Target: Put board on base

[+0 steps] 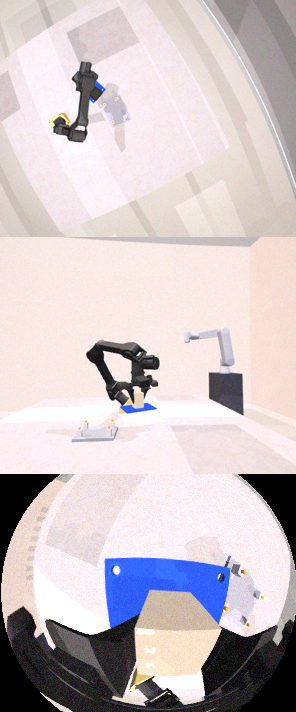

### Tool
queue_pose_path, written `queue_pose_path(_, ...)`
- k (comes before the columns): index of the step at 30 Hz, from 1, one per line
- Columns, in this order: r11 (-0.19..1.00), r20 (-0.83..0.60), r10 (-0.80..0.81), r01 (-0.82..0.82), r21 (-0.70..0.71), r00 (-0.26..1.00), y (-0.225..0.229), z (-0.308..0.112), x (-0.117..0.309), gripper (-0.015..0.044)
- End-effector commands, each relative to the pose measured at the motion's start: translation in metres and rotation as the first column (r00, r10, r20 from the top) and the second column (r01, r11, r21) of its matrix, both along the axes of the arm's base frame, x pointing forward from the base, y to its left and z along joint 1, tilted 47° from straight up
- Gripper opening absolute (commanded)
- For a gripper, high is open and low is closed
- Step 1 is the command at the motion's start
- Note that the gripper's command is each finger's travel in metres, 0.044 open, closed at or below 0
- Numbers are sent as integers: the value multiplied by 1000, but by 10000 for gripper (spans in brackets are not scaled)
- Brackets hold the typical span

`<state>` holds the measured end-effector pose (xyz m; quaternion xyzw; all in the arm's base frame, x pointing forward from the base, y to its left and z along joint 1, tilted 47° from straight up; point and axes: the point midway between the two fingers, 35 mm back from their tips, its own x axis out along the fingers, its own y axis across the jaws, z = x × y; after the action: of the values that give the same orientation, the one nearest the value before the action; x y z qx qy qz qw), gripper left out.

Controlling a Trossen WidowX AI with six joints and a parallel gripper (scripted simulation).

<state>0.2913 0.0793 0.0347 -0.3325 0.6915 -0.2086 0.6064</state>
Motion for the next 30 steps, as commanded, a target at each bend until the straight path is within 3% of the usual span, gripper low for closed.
queue_pose_path(1, 1000, 34, -14, 14, 7, 999, -5, 12, 7, 0)
queue_pose_path(30, 993, 145, -120, 119, 13, 982, -52, 61, 29, 0)
